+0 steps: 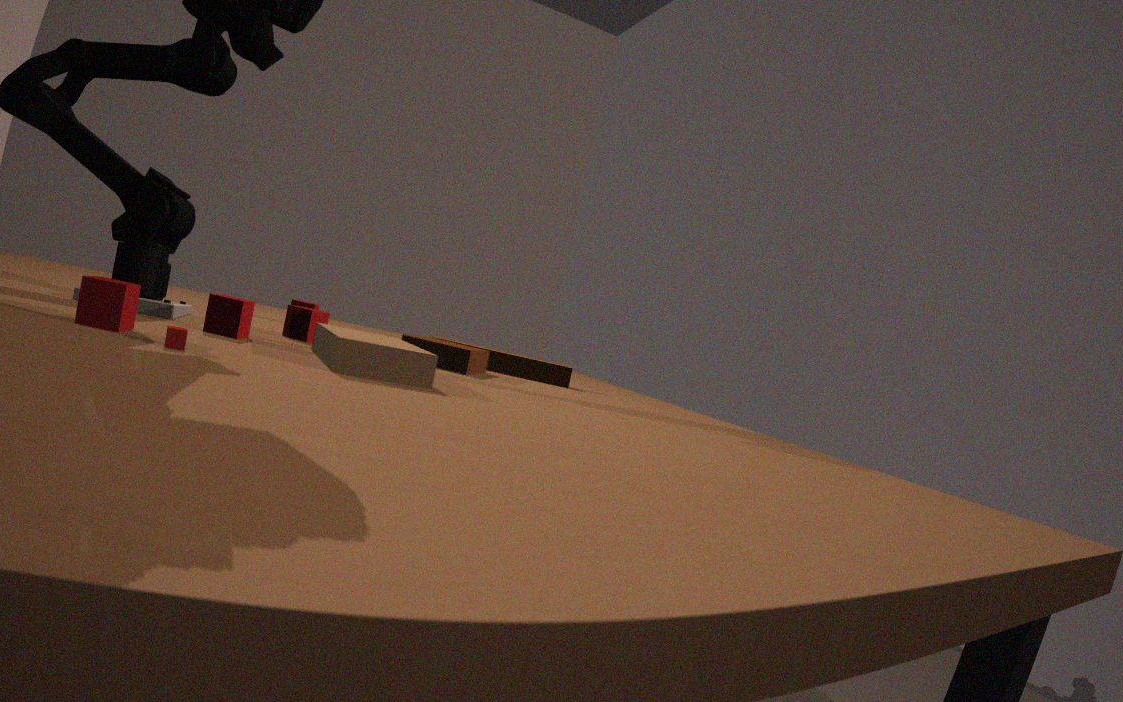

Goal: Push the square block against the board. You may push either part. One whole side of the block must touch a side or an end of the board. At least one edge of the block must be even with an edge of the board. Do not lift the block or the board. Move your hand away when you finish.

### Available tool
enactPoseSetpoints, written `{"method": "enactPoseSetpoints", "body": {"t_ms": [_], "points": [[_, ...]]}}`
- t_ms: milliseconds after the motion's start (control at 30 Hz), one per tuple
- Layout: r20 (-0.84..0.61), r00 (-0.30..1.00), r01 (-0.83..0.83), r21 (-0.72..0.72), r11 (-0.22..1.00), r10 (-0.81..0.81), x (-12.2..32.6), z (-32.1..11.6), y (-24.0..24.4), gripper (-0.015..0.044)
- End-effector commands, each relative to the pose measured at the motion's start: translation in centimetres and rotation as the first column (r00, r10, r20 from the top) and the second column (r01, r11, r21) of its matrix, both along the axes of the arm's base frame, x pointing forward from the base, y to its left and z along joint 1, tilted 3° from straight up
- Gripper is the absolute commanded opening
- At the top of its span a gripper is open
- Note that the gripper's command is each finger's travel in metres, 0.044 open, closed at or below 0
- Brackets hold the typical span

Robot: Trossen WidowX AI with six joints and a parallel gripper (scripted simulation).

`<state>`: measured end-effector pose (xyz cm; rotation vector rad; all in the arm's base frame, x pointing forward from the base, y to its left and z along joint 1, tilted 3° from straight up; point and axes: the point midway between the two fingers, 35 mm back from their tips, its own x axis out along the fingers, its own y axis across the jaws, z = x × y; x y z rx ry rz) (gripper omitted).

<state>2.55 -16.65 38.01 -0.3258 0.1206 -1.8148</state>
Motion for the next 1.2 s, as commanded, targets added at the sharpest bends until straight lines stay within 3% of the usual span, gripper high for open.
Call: {"method": "enactPoseSetpoints", "body": {"t_ms": [0, 467, 800, 1167], "points": [[0.0, 1.0, 0.0, 0.0, 1.0, 0.0, 0.0, 0.0, 0.0, 0.0374], [-0.194, 0.969, -0.172, -0.083, 0.982, 0.153, 5.9, 2.3, -0.9, 0.0006], [-0.22, 0.908, -0.38, -0.078, 0.922, 0.356, 12.6, 3.2, -1.1, 0.0], [-0.274, 0.761, -0.602, 0.043, 0.797, 0.589, 21.5, 2.3, -0.4, 0.0]]}}
